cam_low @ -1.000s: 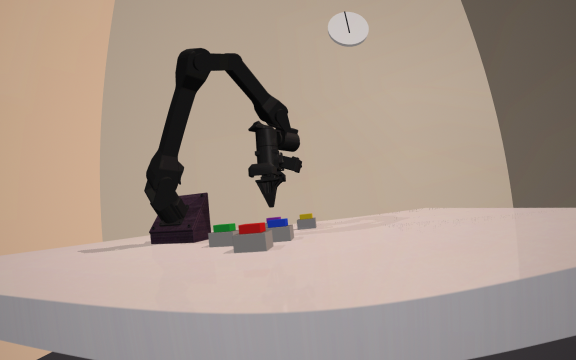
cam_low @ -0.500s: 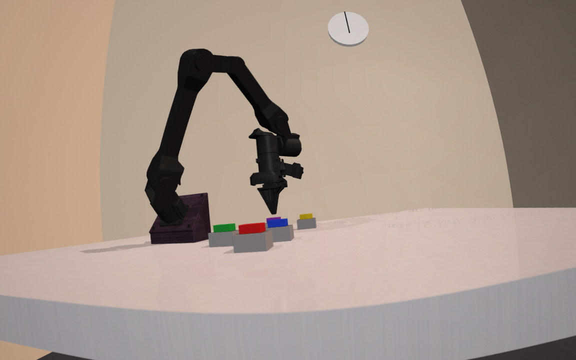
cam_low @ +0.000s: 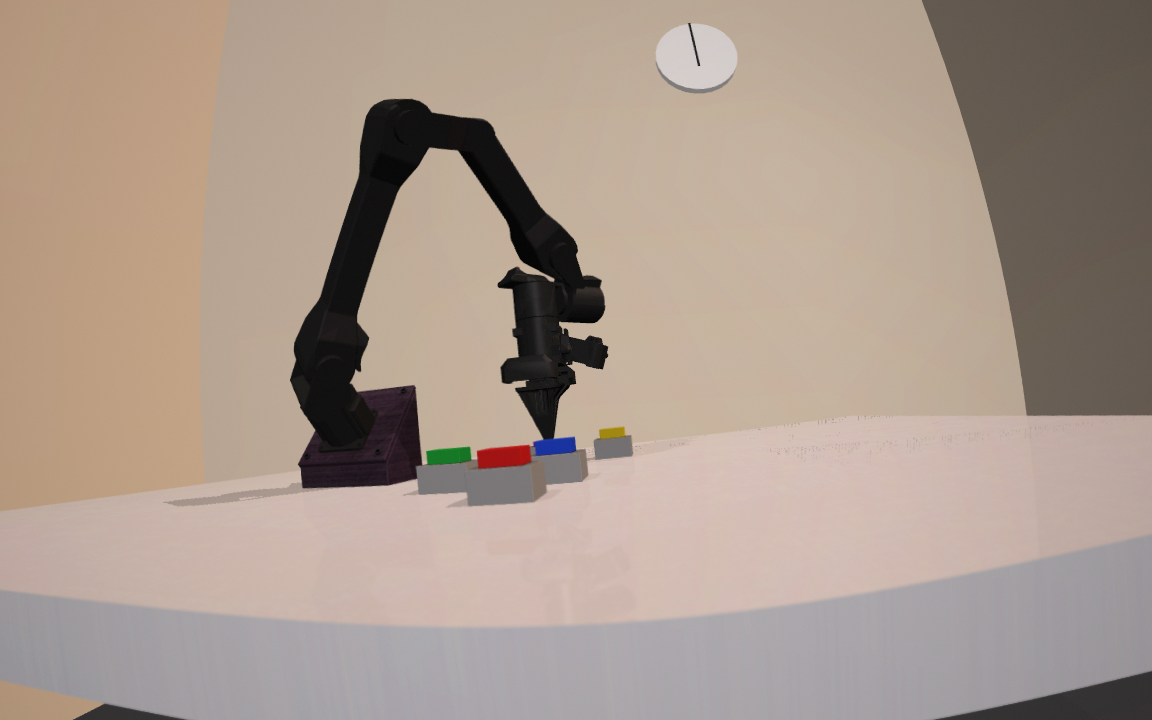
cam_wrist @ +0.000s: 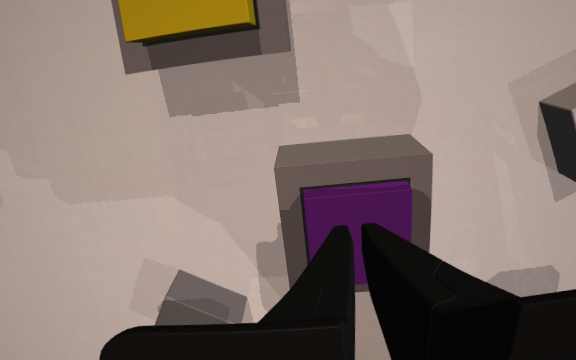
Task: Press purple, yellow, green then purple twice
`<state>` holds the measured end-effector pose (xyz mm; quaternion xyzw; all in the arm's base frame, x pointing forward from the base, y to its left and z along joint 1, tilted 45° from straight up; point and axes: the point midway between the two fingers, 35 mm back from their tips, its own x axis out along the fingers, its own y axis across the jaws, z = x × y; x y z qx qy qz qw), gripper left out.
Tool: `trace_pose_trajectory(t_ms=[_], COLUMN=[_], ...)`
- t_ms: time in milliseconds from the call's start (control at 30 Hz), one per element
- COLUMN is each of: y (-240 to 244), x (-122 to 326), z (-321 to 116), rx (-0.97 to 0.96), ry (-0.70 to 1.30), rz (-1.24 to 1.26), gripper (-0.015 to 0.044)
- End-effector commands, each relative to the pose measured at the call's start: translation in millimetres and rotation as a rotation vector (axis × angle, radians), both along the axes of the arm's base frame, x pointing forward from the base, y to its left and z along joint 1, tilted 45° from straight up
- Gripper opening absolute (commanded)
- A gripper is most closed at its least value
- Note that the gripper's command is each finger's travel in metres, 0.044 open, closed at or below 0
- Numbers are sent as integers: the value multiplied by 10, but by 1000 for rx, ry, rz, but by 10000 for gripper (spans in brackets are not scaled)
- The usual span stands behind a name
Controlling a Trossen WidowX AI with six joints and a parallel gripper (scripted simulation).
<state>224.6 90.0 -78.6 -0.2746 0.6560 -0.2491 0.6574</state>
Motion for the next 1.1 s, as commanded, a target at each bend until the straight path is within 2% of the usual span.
trace_pose_trajectory(t_ms=[0,333,500,1067], y=[-23,-23,217,87], x=[-11,-11,-16,-8], z=[-3,-3,242,104], rx=[-6,-6,-5,-5], ry=[5,5,6,5], rz=[3,3,3,3], gripper=[20,20,20,20])
